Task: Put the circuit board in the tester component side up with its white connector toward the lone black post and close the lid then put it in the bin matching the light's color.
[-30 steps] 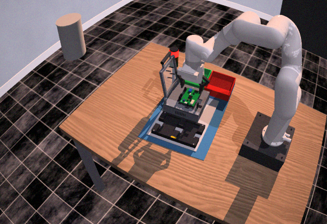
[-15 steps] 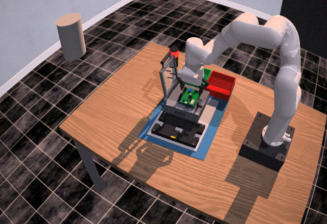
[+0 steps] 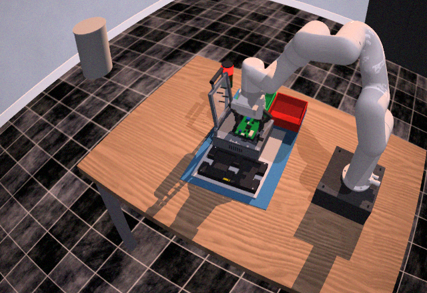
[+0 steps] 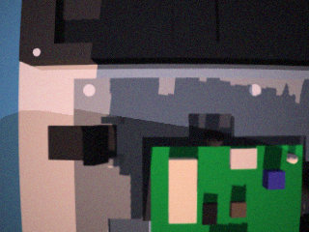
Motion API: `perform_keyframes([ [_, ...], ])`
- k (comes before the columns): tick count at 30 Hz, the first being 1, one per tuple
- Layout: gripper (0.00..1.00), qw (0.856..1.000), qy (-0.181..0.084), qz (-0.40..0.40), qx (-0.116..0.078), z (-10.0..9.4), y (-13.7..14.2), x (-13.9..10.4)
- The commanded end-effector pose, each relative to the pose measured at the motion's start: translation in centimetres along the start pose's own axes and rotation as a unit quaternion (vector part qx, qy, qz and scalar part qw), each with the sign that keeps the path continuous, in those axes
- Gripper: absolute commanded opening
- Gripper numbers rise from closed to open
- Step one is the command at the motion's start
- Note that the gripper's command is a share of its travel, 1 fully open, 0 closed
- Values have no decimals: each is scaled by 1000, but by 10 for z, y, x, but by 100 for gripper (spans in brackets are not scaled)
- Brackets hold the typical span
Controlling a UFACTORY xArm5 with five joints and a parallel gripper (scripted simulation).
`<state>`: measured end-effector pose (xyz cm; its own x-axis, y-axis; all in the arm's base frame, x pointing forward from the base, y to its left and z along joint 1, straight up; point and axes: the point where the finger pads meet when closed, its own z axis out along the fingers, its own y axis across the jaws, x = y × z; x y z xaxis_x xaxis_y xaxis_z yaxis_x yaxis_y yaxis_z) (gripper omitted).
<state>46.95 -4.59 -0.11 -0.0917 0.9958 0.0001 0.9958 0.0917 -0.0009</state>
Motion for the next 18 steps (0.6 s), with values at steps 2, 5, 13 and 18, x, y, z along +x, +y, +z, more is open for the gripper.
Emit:
perform_keyframes([
  [2,100,1000,0,0,-2,1,2,0],
  [5,100,1000,0,0,-2,1,2,0],
  [13,95,1000,0,0,-2,1,2,0],
  [18,95,1000,0,0,-2,1,2,0],
])
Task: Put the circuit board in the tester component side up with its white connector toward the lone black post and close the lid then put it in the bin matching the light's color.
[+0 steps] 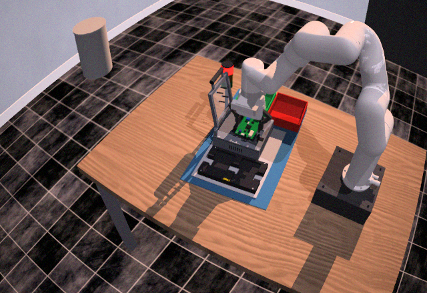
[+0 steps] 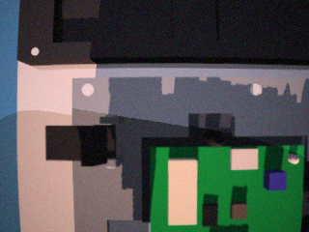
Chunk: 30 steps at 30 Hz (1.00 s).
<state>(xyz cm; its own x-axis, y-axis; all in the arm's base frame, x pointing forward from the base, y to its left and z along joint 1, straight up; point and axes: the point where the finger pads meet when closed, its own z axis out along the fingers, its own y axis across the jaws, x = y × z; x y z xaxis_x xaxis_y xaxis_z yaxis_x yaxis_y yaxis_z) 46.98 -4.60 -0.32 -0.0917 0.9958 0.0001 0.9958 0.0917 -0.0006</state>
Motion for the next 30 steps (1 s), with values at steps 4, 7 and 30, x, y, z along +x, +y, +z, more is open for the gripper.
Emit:
perform_keyframes([
  [4,89,1000,0,0,-2,-1,1,0],
  [7,89,1000,0,0,-2,-1,1,0],
  [30,85,1000,0,0,-2,-1,1,0],
])
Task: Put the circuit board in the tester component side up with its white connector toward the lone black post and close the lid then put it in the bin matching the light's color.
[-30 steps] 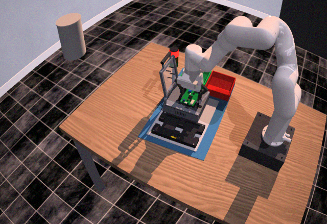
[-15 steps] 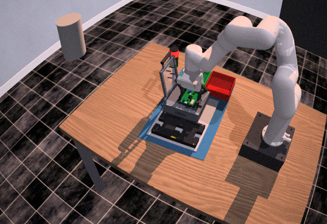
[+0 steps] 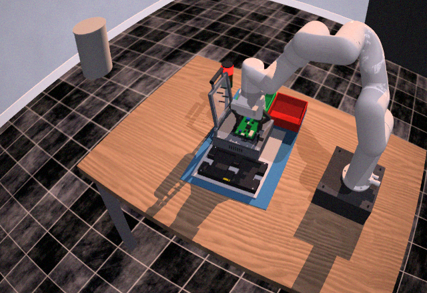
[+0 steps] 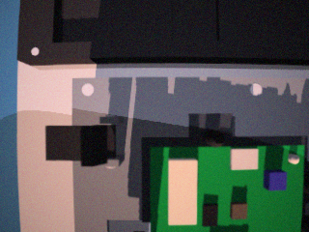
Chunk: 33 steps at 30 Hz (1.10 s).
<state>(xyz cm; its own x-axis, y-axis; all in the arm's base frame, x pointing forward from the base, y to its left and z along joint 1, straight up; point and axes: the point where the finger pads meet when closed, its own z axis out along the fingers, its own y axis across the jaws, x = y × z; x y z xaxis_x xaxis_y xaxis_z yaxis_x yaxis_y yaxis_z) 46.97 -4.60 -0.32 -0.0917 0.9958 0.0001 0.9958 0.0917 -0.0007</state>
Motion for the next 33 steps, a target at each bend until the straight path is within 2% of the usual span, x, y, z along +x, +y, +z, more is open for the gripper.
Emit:
perform_keyframes([
  [1,82,1000,0,0,-2,-1,1,0],
  [33,79,1000,0,0,-2,-1,1,0],
])
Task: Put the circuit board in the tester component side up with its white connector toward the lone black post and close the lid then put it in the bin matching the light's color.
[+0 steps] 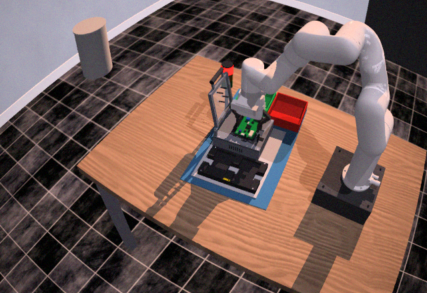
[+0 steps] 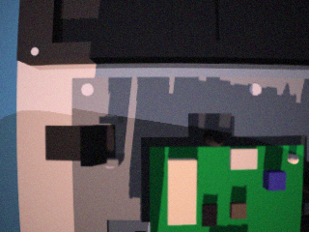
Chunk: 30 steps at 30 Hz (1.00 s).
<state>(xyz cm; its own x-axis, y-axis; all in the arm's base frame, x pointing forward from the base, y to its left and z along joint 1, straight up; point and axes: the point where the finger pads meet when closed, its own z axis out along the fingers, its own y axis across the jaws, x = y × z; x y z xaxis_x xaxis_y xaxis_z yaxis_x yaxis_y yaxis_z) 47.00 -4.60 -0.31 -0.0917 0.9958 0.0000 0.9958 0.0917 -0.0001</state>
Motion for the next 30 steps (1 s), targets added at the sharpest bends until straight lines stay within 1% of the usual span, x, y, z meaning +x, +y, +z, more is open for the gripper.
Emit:
perform_keyframes([
  [1,79,1000,0,0,-2,-1,1,0],
  [30,79,1000,0,0,-2,-5,1,0],
])
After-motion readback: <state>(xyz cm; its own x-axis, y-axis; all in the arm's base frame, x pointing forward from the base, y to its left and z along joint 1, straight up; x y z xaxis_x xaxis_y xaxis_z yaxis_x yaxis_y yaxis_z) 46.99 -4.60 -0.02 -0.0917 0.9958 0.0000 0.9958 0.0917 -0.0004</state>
